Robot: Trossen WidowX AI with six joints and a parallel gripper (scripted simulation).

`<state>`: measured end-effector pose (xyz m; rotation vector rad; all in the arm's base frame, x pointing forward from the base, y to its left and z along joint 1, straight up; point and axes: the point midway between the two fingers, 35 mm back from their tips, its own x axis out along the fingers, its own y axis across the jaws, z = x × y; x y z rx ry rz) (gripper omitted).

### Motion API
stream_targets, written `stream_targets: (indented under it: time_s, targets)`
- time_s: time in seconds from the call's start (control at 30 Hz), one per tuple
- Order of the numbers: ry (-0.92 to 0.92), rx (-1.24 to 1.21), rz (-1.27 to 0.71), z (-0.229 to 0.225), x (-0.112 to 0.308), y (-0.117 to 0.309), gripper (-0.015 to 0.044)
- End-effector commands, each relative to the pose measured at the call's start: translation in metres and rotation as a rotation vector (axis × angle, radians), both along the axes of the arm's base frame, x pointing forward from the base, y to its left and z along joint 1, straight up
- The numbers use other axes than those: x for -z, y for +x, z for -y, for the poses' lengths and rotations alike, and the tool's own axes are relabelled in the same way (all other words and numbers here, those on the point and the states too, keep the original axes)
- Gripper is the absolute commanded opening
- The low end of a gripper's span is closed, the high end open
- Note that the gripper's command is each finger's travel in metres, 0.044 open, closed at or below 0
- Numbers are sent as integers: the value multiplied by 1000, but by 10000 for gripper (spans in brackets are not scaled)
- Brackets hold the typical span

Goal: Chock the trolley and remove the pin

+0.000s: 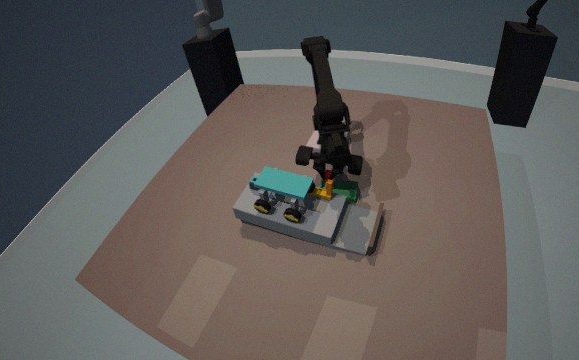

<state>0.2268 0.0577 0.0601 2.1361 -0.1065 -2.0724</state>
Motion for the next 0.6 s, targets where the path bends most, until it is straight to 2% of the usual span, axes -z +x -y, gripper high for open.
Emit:
stream_targets:
  time_s: [0.0, 0.2, 0.57]
  targets:
    - [-6, -7, -5, 2, 4, 0, 26]
    - [-6, -7, -5, -2, 4, 0, 184]
    - [-5, -7, -6, -9, 5, -1, 190]
